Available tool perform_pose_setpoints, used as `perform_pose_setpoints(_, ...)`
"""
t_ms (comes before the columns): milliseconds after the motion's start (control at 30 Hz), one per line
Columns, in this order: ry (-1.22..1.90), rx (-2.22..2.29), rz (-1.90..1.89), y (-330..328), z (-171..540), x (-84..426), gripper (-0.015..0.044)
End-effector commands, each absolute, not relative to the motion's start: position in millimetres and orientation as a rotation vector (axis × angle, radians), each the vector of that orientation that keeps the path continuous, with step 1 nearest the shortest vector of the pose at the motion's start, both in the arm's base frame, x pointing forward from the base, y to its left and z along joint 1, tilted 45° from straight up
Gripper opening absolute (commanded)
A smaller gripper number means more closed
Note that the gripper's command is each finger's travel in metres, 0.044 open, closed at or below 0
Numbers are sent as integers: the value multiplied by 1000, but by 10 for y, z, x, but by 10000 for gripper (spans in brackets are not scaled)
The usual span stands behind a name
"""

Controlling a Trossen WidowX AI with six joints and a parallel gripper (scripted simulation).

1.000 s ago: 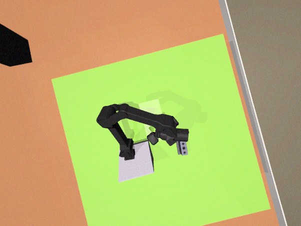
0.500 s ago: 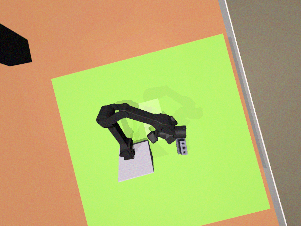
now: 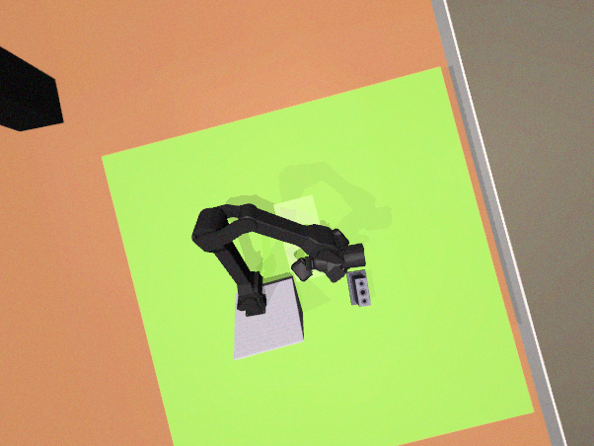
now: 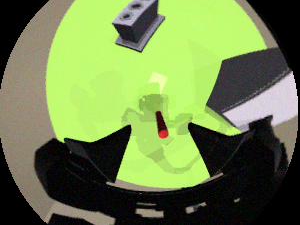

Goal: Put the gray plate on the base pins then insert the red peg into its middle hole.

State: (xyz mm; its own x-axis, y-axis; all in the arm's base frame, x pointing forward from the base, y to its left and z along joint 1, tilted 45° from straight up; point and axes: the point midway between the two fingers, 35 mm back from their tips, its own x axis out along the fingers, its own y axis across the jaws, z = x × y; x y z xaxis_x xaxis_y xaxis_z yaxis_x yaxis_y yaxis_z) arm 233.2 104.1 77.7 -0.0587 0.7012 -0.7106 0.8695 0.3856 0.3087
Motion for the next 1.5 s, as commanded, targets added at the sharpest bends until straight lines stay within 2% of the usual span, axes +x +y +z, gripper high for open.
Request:
perform_pose_setpoints(0, 1816, 1371, -254, 1105, 721, 2312, 440)
perform_pose_setpoints(367, 1817, 1373, -252, 1215, 619, 2286, 440)
perform_pose_setpoints(900, 1817, 1373, -252, 1215, 619, 2286, 20)
perform_pose_setpoints(1000, 1817, 1373, -252, 1215, 619, 2286, 0)
perform_pose_setpoints(1467, 1813, 1369, -258, 1074, 739, 2335, 0)
